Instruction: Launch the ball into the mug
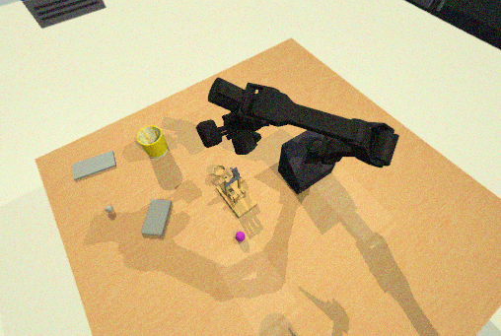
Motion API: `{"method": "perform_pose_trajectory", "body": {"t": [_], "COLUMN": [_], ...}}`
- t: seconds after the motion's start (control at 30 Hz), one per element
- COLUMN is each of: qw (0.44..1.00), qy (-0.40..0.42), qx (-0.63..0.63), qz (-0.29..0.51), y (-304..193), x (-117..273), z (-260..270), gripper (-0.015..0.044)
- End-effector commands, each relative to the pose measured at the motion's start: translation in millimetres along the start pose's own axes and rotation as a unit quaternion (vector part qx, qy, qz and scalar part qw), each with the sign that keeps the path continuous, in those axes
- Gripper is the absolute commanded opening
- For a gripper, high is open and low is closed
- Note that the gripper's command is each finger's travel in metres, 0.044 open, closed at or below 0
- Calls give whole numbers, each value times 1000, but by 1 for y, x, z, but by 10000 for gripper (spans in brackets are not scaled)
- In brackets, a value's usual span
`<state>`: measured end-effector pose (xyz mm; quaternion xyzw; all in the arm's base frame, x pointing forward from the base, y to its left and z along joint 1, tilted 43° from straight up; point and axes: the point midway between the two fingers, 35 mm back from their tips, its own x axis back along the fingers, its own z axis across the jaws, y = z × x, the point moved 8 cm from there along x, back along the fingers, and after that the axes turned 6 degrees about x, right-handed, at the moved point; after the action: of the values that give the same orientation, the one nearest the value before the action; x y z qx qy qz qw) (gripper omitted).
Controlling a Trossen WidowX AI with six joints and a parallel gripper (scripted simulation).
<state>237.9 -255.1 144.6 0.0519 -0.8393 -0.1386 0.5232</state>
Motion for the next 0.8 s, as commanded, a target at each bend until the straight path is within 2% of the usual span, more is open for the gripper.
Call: {"method": "perform_pose_trajectory", "body": {"t": [0.0, 0.43, 0.77], "qw": [997, 959, 956], "qy": [41, 171, 178], "qx": [6, 24, 25], "qz": [-70, -224, -230], "y": [27, 105, 113], "x": [-34, -108, -121], "z": [-2, 6, 9], "gripper": [440, 440, 440]}}
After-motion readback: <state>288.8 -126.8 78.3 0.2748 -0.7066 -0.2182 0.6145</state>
